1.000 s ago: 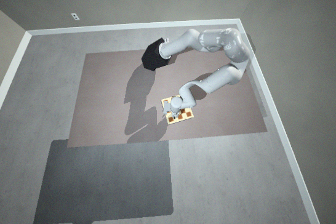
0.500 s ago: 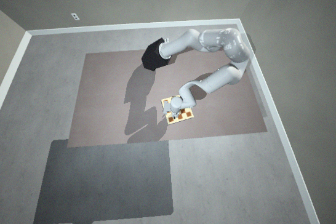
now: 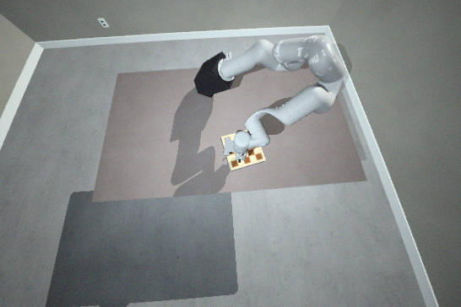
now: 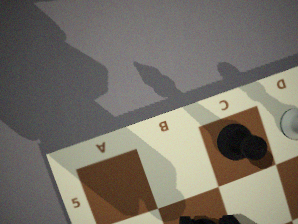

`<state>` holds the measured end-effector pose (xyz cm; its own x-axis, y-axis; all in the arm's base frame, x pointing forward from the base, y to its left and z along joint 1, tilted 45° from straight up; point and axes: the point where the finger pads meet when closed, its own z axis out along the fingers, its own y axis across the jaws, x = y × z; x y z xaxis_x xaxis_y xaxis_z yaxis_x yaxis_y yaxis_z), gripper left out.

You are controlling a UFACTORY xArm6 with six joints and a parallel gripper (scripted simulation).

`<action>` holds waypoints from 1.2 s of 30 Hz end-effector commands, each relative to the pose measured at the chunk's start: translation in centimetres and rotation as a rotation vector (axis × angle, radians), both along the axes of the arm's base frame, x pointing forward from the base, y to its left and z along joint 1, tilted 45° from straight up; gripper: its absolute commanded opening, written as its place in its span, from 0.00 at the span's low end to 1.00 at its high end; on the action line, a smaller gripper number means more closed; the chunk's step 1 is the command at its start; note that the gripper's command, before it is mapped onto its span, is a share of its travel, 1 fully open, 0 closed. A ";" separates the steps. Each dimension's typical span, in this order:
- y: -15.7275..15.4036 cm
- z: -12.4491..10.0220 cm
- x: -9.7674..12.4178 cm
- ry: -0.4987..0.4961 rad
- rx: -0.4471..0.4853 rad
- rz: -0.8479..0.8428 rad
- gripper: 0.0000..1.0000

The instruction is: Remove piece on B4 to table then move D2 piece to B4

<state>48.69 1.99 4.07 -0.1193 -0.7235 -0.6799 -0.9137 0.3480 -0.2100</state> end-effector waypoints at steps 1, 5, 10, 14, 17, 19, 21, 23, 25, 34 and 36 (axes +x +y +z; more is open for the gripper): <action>-2.2 2.6 -1.3 -0.002 -0.001 -0.001 0.00; -3.1 3.6 -1.9 -0.002 -0.001 -0.001 0.00; -4.7 5.6 -3.0 -0.002 -0.001 -0.001 0.00; -5.1 6.1 -3.2 -0.002 -0.001 -0.001 0.00; -5.1 6.1 -3.2 -0.002 -0.001 -0.001 0.00; -5.1 6.1 -3.2 -0.002 -0.001 -0.001 0.00; -5.1 6.1 -3.2 -0.002 -0.001 -0.001 0.00; -5.1 6.1 -3.2 -0.002 -0.001 -0.001 0.00; -4.9 6.1 -3.5 -0.004 -0.001 0.000 0.00; -1.1 5.3 -10.3 -0.041 -0.017 0.039 0.00; -0.1 4.8 -12.5 -0.051 -0.023 0.050 0.00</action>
